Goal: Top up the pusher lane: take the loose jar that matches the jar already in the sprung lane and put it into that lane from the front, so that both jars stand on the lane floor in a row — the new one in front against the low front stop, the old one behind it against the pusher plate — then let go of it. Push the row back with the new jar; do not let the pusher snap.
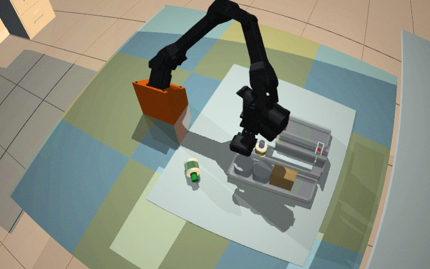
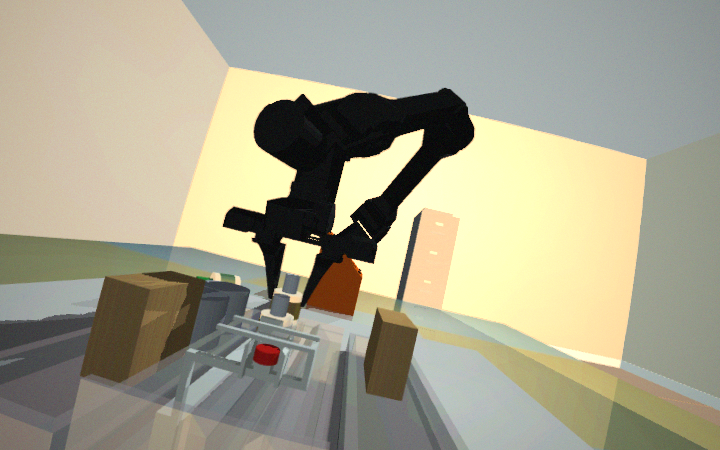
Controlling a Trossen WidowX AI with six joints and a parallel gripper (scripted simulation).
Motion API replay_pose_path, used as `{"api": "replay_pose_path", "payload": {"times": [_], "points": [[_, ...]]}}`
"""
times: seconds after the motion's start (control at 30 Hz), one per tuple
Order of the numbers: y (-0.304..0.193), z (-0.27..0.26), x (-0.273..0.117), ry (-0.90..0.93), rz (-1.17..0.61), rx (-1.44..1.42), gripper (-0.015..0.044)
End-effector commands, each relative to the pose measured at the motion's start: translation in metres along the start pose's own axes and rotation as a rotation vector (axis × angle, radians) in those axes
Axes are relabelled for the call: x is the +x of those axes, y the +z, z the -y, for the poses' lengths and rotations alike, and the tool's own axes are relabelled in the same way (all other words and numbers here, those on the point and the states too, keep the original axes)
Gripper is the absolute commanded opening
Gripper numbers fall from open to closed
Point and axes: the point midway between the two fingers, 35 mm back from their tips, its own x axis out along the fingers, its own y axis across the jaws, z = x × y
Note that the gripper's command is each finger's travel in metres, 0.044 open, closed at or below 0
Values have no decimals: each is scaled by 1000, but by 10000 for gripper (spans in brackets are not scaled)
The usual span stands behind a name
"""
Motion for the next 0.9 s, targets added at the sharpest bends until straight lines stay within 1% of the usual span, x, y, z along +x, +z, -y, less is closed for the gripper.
{"api": "replay_pose_path", "payload": {"times": [0.0,0.87], "points": [[8,-1,-1,2,25,-13,0],[8,-1,6,3,25,-13,0]]}}
